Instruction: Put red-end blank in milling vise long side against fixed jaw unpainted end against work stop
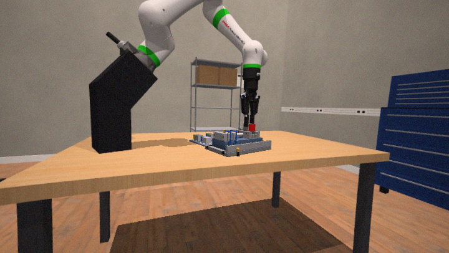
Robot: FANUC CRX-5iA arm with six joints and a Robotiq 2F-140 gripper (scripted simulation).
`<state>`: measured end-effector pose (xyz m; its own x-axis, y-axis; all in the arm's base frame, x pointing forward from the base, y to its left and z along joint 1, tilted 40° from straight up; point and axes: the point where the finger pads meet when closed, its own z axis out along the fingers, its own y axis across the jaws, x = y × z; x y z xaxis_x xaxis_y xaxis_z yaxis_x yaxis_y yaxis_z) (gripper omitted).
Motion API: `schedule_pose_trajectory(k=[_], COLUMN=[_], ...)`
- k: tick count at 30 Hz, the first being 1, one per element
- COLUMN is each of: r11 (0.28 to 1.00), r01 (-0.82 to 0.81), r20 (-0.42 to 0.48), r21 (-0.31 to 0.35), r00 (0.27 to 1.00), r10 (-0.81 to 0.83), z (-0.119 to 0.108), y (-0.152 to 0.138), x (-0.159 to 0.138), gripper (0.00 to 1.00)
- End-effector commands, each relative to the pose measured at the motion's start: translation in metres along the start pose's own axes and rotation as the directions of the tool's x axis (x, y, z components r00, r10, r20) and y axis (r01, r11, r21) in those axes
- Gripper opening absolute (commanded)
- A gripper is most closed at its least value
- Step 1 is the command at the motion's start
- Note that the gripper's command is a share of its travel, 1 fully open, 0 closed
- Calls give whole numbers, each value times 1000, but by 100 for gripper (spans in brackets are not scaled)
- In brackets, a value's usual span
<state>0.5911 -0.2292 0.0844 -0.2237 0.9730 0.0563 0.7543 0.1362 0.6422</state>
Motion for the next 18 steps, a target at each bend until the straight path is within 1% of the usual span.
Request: schedule_pose_trajectory(k=[1, 18], r11=[1000, 1000], r01=[0, 0], r20=[1, 1], r21=[-1, -1], r00=[1000, 1000], r10=[0, 0], z=[-1, -3], y=[0, 0], x=[-1, -1], gripper=[10, 10])
